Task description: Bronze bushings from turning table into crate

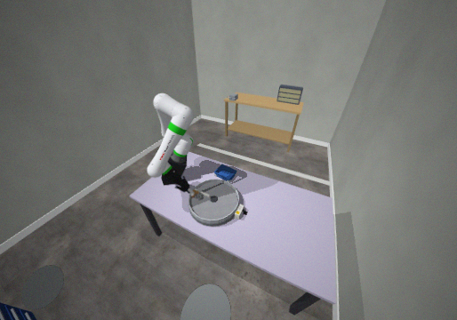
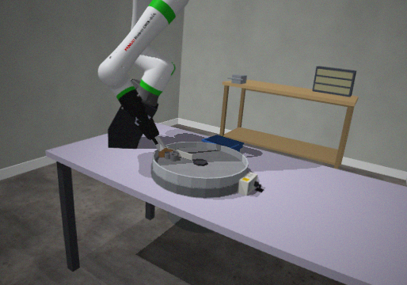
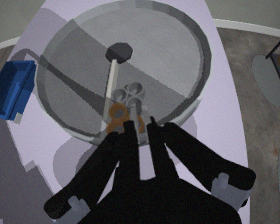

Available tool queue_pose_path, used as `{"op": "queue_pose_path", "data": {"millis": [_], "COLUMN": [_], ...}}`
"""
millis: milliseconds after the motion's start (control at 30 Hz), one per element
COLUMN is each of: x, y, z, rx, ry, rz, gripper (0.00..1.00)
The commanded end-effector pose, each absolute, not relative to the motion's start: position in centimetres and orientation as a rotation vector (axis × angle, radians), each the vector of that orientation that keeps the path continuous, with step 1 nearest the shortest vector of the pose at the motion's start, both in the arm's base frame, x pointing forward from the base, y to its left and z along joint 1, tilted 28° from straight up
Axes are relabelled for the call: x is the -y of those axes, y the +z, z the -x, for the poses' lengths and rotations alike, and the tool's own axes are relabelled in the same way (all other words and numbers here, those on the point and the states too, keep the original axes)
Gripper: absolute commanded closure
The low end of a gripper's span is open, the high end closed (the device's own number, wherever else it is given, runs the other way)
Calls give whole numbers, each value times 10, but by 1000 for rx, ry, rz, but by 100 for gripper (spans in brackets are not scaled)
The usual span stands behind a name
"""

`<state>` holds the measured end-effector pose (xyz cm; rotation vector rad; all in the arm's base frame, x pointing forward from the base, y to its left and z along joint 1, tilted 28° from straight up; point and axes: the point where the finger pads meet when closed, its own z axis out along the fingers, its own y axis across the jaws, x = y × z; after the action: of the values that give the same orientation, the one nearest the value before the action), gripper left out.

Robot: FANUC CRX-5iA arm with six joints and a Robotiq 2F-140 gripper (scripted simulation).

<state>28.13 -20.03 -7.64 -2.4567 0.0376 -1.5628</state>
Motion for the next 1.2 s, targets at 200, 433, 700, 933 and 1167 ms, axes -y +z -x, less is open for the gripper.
{"op": "queue_pose_path", "data": {"millis": [200, 433, 700, 933, 1167], "x": [199, 198, 198, 198, 198], "y": [-81, -86, -86, -86, -86], "z": [-283, -286, -286, -286, -286], "rx": [-38, -38, -38, -38, -38], "ry": [-1563, -1563, -1563, -1563, -1563], "rz": [2457, 2457, 2457, 2457, 2457], "gripper": [94, 94, 94, 94, 94]}}
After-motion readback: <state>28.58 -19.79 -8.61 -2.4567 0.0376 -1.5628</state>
